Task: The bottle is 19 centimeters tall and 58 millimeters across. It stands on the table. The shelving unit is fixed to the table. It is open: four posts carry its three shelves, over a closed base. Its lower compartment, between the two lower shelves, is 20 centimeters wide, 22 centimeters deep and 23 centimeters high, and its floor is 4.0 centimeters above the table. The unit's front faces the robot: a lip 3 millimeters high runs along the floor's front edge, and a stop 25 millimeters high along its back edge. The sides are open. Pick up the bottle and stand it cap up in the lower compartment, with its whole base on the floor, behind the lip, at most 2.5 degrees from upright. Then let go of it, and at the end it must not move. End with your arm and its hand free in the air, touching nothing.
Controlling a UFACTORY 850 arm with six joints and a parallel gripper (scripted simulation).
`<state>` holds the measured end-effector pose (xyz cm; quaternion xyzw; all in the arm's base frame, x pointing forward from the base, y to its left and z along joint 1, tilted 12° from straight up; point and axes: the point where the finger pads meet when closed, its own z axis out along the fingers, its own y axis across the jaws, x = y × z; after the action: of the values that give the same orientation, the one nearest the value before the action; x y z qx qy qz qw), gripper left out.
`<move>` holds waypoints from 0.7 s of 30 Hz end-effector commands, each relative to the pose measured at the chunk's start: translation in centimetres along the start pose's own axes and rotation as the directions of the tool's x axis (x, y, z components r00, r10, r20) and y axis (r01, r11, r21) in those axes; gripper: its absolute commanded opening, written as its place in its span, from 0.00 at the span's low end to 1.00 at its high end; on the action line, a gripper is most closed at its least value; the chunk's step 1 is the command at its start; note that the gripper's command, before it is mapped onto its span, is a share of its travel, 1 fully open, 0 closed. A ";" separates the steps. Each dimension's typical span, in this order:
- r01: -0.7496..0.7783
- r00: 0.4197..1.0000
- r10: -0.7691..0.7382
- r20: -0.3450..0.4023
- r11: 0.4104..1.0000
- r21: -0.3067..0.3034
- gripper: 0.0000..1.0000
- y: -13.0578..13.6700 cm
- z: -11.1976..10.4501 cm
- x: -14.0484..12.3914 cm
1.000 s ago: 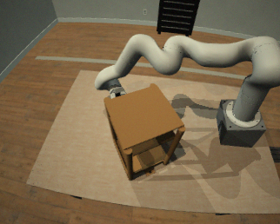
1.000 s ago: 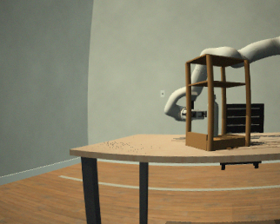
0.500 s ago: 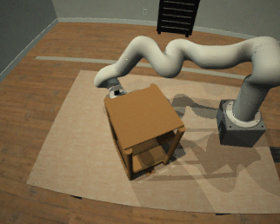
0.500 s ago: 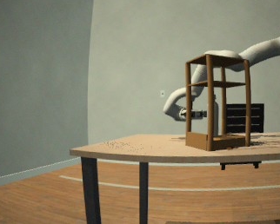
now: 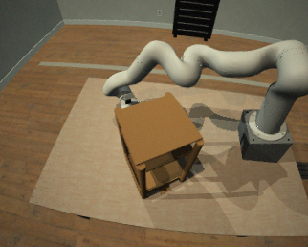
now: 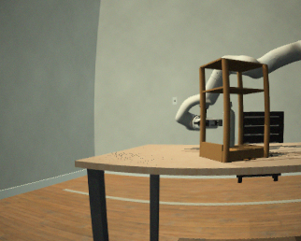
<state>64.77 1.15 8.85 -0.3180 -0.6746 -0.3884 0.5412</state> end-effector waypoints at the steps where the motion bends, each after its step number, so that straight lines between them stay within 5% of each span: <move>1: 0.002 1.000 -0.002 0.001 1.000 0.000 0.82 0.1 -0.1 0.1; 21: 0.002 1.000 -0.002 0.001 1.000 0.000 0.82 0.1 -0.1 0.7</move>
<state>64.70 1.13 9.20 -0.3179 -0.6745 -0.3883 0.5415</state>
